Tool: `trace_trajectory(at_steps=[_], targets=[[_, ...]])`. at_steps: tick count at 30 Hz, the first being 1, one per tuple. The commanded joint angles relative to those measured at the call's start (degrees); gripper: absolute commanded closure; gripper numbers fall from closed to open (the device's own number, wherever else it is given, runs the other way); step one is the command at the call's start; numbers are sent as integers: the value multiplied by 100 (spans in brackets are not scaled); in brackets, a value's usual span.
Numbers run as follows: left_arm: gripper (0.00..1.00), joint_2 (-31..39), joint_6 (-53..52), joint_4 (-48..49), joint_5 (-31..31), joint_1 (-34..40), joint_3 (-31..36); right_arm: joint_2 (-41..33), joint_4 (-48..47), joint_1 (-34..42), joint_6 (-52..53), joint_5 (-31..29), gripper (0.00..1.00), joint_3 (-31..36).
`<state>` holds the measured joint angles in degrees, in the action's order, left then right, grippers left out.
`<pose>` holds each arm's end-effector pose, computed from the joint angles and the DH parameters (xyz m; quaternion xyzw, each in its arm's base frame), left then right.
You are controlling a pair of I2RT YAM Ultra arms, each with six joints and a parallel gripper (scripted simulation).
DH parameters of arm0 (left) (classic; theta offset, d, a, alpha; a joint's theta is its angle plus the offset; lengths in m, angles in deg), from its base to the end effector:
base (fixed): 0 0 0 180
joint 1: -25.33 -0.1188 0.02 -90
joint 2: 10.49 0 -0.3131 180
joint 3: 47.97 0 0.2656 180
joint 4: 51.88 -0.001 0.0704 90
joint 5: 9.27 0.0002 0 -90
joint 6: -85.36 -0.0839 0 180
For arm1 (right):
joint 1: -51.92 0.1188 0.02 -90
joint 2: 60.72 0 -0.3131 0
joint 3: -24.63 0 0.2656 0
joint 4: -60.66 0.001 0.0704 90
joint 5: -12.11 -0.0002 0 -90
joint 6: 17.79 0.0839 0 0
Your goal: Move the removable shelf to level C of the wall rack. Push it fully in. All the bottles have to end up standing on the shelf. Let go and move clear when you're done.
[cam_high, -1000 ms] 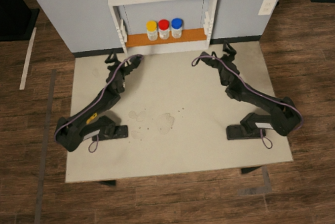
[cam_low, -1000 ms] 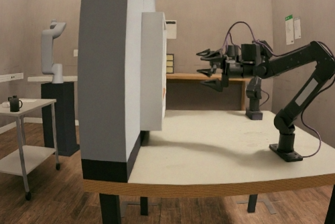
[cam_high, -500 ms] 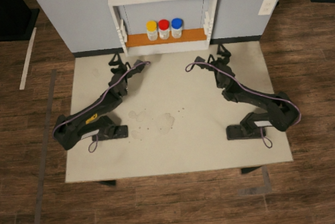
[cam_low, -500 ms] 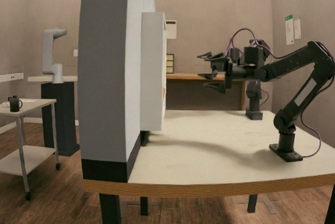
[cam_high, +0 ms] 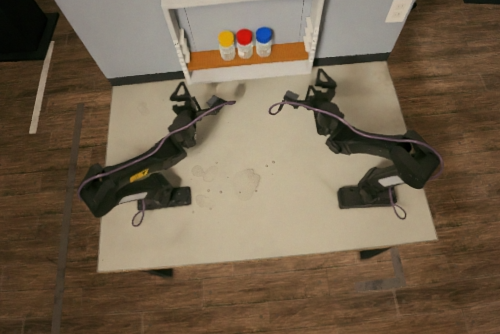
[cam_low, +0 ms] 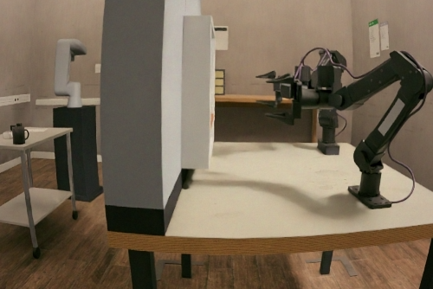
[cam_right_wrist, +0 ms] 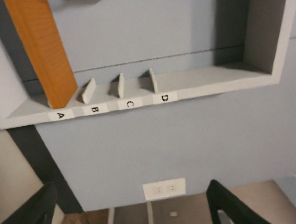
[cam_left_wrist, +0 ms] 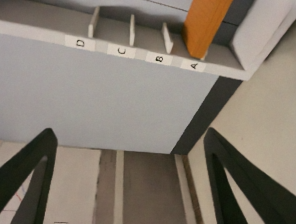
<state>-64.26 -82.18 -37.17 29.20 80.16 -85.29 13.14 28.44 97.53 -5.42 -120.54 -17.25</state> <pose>0.1767 -0.1351 0.2922 0.4692 0.5379 0.4294 0.5534 0.2430 0.1684 0.2792 -0.4558 0.5391 -0.4287 0.5637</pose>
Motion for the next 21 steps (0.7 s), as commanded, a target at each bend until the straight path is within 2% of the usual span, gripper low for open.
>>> trace_trajectory(at_steps=[1, 21], targets=[[0, -147, -259, 342, -261, 151, 60, 187, -269, 118, -276, -172, 0, 118], [0, -722, -1174, 1077, -892, 806, 258, 955, -1047, 562, -1209, -591, 0, 150]])
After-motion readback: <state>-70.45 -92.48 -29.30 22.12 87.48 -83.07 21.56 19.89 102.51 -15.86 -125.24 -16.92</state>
